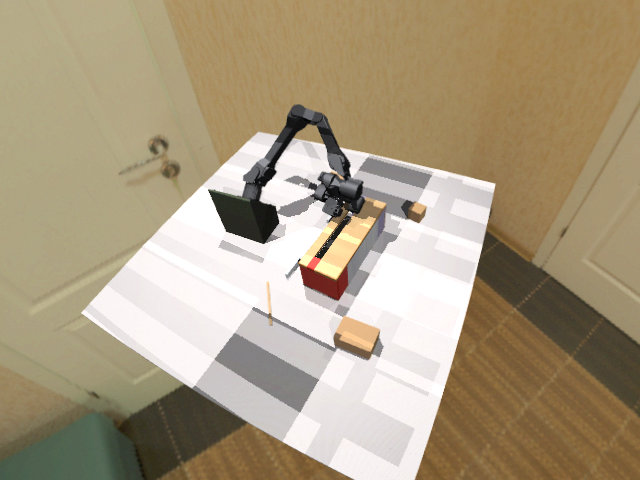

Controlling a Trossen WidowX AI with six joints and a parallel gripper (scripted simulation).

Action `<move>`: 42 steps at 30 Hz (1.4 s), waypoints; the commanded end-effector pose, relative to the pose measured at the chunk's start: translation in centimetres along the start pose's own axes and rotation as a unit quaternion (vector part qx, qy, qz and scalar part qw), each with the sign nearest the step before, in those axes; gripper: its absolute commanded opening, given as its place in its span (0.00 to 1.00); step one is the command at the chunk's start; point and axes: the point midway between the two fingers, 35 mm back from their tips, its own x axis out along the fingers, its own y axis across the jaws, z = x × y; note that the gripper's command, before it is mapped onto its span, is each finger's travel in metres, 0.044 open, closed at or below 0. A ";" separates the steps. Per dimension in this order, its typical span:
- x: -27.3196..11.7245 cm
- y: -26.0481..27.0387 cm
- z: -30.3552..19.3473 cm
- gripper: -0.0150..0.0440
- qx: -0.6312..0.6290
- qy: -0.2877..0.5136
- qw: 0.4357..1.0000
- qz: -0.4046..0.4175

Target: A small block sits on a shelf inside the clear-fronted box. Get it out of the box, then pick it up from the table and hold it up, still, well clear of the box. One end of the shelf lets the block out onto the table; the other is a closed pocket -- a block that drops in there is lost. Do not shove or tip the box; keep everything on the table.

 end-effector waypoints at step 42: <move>-4.1 -3.2 -3.8 0.74 -0.982 -0.117 0.085 -0.125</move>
